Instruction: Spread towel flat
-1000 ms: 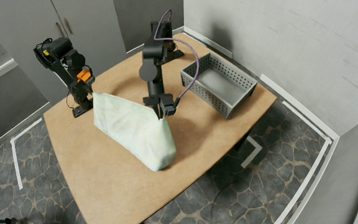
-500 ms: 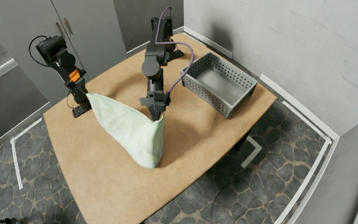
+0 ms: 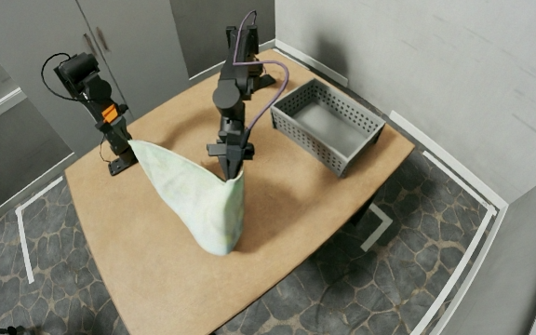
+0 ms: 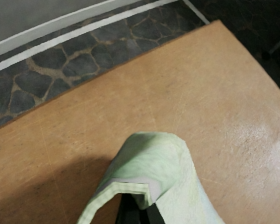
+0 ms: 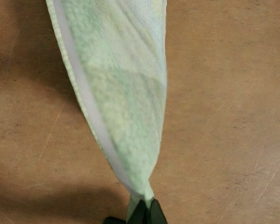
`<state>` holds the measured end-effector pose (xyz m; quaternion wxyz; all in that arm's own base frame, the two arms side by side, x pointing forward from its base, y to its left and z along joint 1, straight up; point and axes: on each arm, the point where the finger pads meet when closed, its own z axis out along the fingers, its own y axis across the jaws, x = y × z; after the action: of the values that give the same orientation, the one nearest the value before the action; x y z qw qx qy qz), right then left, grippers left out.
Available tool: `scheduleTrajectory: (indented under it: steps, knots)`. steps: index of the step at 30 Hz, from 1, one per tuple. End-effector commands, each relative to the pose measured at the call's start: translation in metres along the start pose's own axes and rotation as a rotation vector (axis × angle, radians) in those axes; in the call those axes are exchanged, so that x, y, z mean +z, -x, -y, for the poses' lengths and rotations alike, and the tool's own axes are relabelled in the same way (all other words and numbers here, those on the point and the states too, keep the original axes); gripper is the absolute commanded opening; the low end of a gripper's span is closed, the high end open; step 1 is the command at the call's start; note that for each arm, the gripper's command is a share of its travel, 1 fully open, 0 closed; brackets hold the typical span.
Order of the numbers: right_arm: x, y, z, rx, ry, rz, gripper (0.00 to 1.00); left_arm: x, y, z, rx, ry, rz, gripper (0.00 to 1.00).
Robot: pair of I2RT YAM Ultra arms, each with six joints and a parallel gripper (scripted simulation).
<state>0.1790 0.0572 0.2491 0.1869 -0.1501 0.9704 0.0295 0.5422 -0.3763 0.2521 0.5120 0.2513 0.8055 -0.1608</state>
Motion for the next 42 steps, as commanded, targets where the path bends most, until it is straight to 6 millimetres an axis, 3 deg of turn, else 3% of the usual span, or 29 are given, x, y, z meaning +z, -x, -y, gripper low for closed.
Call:
scheduleTrajectory:
  steps: [1,30,31,33,37,39,41,42]
  knots:
    - [-0.015,0.002,0.003,0.009,-0.008,0.051,0.00,-0.005,0.010,-0.001,0.001,0.001,0.028,0.00]
    - [-0.015,0.002,0.003,0.009,-0.008,0.051,0.00,-0.005,0.010,-0.001,0.001,0.001,0.028,0.00]
    - [0.000,-0.001,0.002,0.003,-0.006,0.028,0.00,0.002,-0.002,0.001,0.007,-0.002,0.008,0.00]
    - [-0.002,0.002,0.001,0.000,-0.001,0.018,0.00,0.001,-0.002,0.001,0.007,-0.002,0.008,0.00]
    - [0.010,-0.004,0.002,0.003,-0.006,0.009,0.00,0.011,-0.022,0.001,0.007,-0.002,-0.037,0.00]
    - [0.010,-0.004,0.002,0.003,-0.006,0.009,0.00,0.011,-0.022,0.001,0.007,-0.002,-0.037,0.00]
    - [0.008,-0.002,0.001,0.000,-0.001,0.000,0.00,0.001,-0.003,0.000,0.002,0.000,0.002,0.00]
    - [0.017,-0.008,-0.004,-0.029,0.006,-0.007,0.00,-0.002,-0.009,-0.004,0.003,0.005,-0.003,0.00]
